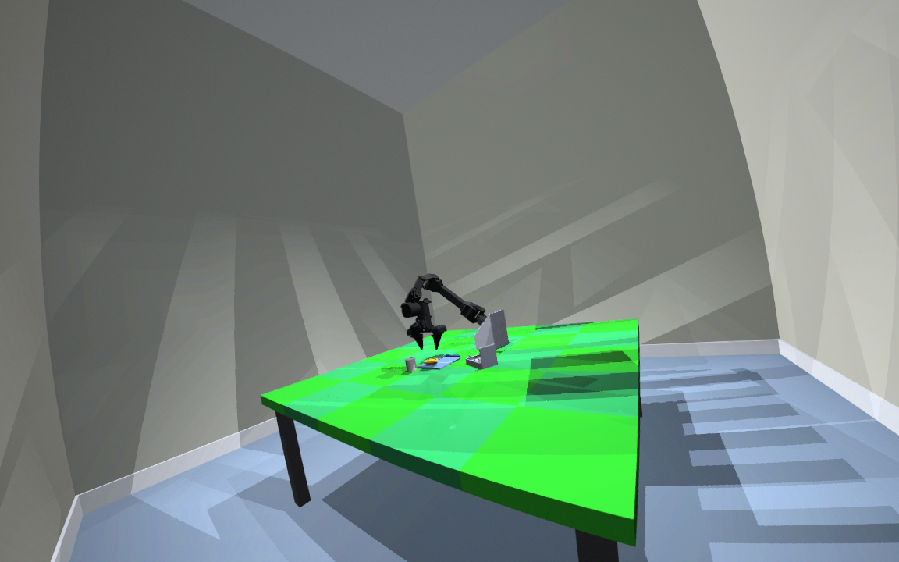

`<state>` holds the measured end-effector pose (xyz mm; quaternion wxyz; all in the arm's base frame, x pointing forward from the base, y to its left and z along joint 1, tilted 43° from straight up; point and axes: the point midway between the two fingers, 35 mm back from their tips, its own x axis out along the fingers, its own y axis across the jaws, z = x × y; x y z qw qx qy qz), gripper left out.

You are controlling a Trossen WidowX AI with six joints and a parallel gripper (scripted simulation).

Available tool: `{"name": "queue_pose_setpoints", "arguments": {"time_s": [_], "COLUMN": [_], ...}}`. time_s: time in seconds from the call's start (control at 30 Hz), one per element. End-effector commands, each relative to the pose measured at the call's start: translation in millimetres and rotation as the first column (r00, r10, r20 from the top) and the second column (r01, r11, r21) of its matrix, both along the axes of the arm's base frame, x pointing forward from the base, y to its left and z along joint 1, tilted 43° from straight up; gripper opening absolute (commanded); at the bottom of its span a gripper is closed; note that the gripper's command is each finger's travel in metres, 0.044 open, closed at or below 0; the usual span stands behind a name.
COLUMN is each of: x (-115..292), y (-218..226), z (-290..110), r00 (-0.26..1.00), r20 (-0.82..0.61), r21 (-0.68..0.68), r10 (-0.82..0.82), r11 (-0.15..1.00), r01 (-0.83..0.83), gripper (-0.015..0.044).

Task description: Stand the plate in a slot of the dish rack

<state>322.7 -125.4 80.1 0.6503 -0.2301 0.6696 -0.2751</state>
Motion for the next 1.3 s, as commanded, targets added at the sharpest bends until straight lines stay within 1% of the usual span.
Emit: {"name": "queue_pose_setpoints", "arguments": {"time_s": [0.0, 1.27], "x": [-4.8, -9.8], "y": [-2.8, -43.0], "z": [-0.5, -41.1], "r00": [1.0, 1.0], "r20": [-0.012, -0.012], "r21": [-0.015, -0.017], "r10": [-0.028, -0.028], "r11": [0.999, 0.999], "r01": [0.028, 0.028], "gripper": [0.04, 0.04]}}
